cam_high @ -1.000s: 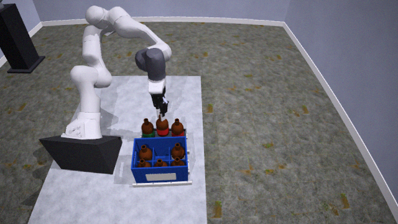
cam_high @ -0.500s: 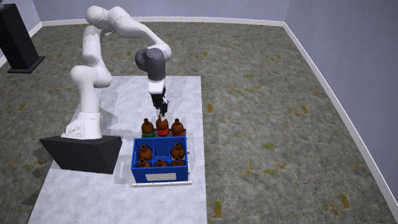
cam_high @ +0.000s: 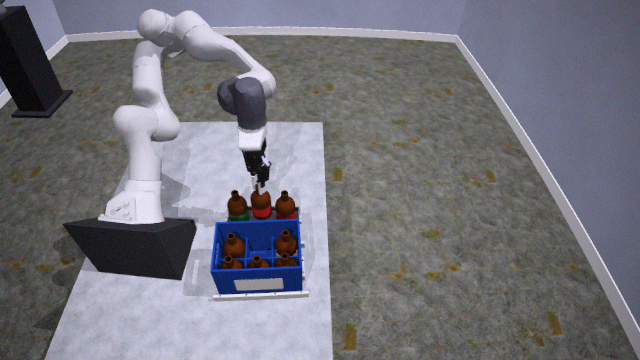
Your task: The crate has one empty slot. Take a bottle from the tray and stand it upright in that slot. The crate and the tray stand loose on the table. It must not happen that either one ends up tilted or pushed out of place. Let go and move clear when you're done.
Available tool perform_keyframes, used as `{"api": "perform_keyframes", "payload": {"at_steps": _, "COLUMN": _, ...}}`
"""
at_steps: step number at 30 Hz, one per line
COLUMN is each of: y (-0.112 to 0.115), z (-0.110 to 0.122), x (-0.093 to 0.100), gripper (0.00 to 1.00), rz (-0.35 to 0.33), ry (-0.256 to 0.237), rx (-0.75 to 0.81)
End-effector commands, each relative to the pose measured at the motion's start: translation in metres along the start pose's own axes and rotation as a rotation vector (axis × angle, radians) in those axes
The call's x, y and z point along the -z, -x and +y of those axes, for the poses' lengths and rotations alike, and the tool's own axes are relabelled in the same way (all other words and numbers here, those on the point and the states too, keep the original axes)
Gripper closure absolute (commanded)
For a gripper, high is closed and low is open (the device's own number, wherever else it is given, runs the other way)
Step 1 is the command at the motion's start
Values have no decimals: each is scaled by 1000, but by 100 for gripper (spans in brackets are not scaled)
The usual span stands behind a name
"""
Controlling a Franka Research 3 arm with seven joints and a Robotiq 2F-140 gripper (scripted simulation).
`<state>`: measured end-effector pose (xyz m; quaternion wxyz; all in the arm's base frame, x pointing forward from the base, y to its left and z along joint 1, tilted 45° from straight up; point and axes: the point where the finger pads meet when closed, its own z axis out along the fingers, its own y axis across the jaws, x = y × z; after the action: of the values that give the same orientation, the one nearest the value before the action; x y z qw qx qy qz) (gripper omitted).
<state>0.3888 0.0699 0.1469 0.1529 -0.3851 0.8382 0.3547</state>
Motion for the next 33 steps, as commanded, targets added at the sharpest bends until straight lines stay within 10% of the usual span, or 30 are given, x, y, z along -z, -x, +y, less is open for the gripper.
{"api": "perform_keyframes", "payload": {"at_steps": 1, "y": 1, "z": -2, "x": 4, "gripper": 100, "rz": 0, "ry": -6, "rx": -1}}
{"api": "perform_keyframes", "payload": {"at_steps": 33, "y": 1, "z": -2, "x": 16, "gripper": 100, "rz": 0, "ry": -6, "rx": -1}}
